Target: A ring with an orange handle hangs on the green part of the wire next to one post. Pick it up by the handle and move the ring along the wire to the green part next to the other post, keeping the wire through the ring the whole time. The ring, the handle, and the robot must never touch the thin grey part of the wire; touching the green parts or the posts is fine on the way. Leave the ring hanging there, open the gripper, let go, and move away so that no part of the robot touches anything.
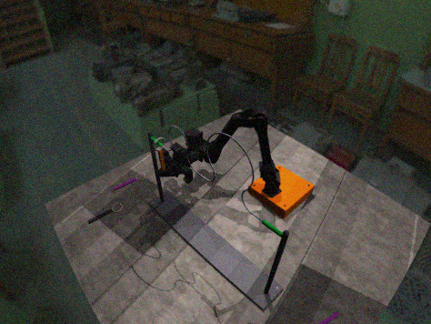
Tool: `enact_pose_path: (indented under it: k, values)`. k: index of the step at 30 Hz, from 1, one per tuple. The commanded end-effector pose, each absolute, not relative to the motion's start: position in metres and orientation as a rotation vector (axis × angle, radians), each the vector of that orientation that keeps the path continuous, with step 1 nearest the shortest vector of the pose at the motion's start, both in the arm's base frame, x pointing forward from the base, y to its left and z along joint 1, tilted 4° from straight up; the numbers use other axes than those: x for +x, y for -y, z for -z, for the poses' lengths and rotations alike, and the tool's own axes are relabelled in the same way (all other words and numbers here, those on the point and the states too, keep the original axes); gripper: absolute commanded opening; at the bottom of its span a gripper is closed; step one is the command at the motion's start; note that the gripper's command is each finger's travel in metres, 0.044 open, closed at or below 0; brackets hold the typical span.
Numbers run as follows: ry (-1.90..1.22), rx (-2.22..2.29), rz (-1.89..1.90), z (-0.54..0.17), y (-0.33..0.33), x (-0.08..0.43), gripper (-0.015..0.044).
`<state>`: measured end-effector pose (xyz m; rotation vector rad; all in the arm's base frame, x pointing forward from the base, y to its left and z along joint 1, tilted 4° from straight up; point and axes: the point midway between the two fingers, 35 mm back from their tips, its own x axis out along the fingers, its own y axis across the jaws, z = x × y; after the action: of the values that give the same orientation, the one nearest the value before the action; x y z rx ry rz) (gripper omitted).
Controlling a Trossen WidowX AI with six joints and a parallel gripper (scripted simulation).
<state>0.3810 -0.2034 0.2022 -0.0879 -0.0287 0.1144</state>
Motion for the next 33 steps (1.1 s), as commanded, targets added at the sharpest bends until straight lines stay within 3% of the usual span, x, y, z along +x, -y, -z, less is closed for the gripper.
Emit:
enact_pose_path:
  k: [1,33]
  values:
    - [0.029,-0.085,-0.107,-0.205,0.204,0.381,-0.0150]
    - [0.028,-0.083,-0.108,-0.204,0.189,0.380,-0.0150]
